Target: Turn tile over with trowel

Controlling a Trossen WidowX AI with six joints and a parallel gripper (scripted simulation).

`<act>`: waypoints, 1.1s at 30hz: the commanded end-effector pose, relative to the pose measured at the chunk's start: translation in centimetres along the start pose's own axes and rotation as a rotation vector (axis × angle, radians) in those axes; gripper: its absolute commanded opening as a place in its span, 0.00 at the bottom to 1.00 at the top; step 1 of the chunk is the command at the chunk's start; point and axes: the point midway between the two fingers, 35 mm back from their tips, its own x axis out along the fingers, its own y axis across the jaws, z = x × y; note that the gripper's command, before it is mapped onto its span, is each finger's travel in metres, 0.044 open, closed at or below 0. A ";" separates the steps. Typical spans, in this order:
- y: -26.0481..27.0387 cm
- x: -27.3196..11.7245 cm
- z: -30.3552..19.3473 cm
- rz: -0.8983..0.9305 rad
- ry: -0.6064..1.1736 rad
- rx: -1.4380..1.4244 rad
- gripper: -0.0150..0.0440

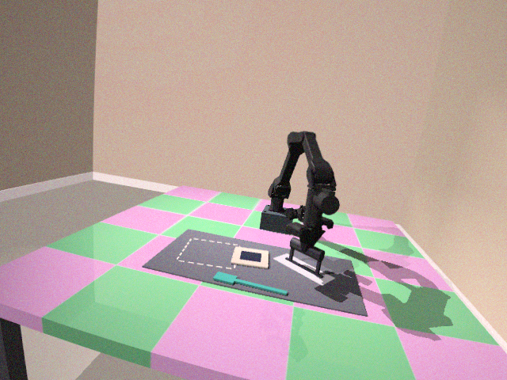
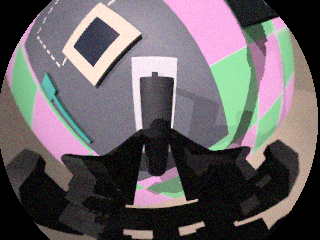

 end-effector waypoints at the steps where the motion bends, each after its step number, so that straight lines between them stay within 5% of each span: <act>1: 0.0 0.1 0.0 0.000 -0.001 -0.088 0.47; 23: 0.0 0.1 0.0 -0.001 0.000 -0.728 0.47; 31: 0.0 0.1 0.0 -0.001 0.000 -0.747 0.47; 33: 0.0 0.1 0.0 -0.001 0.000 -0.747 0.56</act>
